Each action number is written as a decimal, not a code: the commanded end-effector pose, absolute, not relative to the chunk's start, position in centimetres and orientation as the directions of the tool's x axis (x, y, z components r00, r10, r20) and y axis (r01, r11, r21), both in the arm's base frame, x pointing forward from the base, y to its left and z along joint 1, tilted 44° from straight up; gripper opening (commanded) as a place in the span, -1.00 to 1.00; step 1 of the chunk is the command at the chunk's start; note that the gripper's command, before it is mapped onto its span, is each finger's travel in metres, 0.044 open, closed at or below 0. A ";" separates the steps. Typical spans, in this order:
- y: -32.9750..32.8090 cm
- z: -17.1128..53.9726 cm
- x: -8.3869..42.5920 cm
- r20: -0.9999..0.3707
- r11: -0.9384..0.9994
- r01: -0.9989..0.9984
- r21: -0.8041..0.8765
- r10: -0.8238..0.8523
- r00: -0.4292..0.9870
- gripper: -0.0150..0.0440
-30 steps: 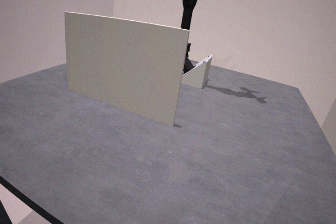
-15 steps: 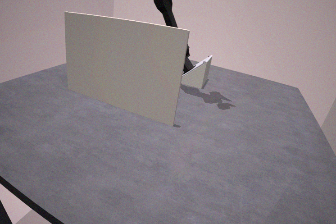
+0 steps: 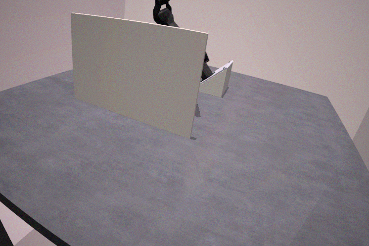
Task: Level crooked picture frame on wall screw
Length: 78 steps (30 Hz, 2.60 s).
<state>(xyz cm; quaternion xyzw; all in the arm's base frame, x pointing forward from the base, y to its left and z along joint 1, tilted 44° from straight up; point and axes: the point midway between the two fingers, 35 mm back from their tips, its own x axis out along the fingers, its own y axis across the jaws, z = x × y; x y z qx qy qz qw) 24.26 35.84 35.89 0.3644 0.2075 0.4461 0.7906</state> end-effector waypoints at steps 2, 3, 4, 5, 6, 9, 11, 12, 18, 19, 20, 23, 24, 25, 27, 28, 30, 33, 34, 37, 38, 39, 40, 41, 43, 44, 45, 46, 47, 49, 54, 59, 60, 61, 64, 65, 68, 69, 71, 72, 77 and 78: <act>27.0 34.9 26.5 -0.007 0.413 -0.403 0.817 0.705 0.709 0.39; 25.4 34.7 26.7 -0.004 0.420 -0.377 0.826 0.673 0.739 0.39; 23.9 34.5 26.9 -0.002 0.425 -0.351 0.835 0.639 0.769 0.39; 22.3 34.2 27.0 0.000 0.428 -0.324 0.843 0.604 0.797 0.39; 20.7 33.9 27.0 0.002 0.430 -0.298 0.852 0.566 0.824 0.39; 16.1 32.4 26.7 -0.001 0.422 -0.214 0.881 0.453 0.891 0.39; 13.2 31.1 26.2 -0.002 0.408 -0.161 0.899 0.372 0.928 0.39; 11.9 30.5 26.0 -0.003 0.399 -0.138 0.906 0.333 0.943 0.39; 4.7 27.5 24.4 0.026 0.340 -0.047 0.939 0.066 0.997 0.39; 4.1 27.3 24.3 0.029 0.334 -0.042 0.942 0.042 0.999 0.39; 3.9 27.2 24.2 0.031 0.331 -0.040 0.943 0.033 0.999 0.39; 3.9 27.2 24.2 0.031 0.331 -0.040 0.943 0.033 0.999 0.39; 3.9 27.2 24.2 0.031 0.331 -0.040 0.943 0.033 0.999 0.39; 3.9 27.2 24.2 0.031 0.331 -0.040 0.943 0.033 0.999 0.39; 3.9 27.2 24.2 0.031 0.331 -0.040 0.943 0.033 0.999 0.39; 3.9 27.2 24.2 0.031 0.331 -0.040 0.943 0.033 0.999 0.39; 3.9 27.2 24.2 0.031 0.331 -0.040 0.943 0.033 0.999 0.39; 3.9 27.2 24.2 0.031 0.331 -0.040 0.943 0.033 0.999 0.39; 3.9 27.2 24.2 0.031 0.331 -0.040 0.943 0.033 0.999 0.39; 3.9 27.2 24.2 0.031 0.331 -0.040 0.943 0.033 0.999 0.39; 3.9 27.2 24.2 0.031 0.331 -0.040 0.943 0.033 0.999 0.39; 3.9 27.2 24.2 0.031 0.331 -0.040 0.943 0.033 0.999 0.39; 3.9 27.2 24.2 0.031 0.331 -0.040 0.943 0.033 0.999 0.39; 3.9 27.2 24.2 0.031 0.331 -0.040 0.943 0.033 0.999 0.39; 3.9 27.2 24.2 0.031 0.331 -0.040 0.943 0.033 0.999 0.39; 3.9 27.2 24.2 0.031 0.331 -0.040 0.943 0.033 0.999 0.39; 3.9 27.2 24.2 0.031 0.331 -0.040 0.943 0.033 0.999 0.39; 3.9 27.2 24.2 0.031 0.331 -0.040 0.943 0.033 0.999 0.39; 3.9 27.2 24.2 0.031 0.331 -0.040 0.943 0.033 0.999 0.39; 3.9 27.2 24.2 0.031 0.331 -0.040 0.943 0.033 0.999 0.39; 3.9 27.2 24.2 0.031 0.331 -0.040 0.943 0.033 0.999 0.39; 3.9 27.2 24.2 0.031 0.331 -0.040 0.943 0.033 0.999 0.39; 3.9 27.2 24.2 0.031 0.331 -0.040 0.943 0.033 0.999 0.39; 3.9 27.2 24.2 0.031 0.331 -0.040 0.943 0.033 0.999 0.39; 3.9 27.2 24.2 0.031 0.331 -0.040 0.943 0.033 0.999 0.39; 3.9 27.2 24.2 0.031 0.331 -0.040 0.943 0.033 0.999 0.39; 3.9 27.2 24.2 0.031 0.331 -0.040 0.943 0.033 0.999 0.39; 3.9 27.2 24.2 0.031 0.331 -0.040 0.943 0.033 0.999 0.39; 3.9 27.2 24.2 0.031 0.331 -0.040 0.943 0.033 0.999 0.39; 3.9 27.2 24.2 0.031 0.331 -0.040 0.943 0.033 0.999 0.39; 3.9 27.2 24.2 0.031 0.331 -0.040 0.943 0.033 0.999 0.39; 3.9 27.2 24.2 0.031 0.331 -0.040 0.943 0.033 0.999 0.39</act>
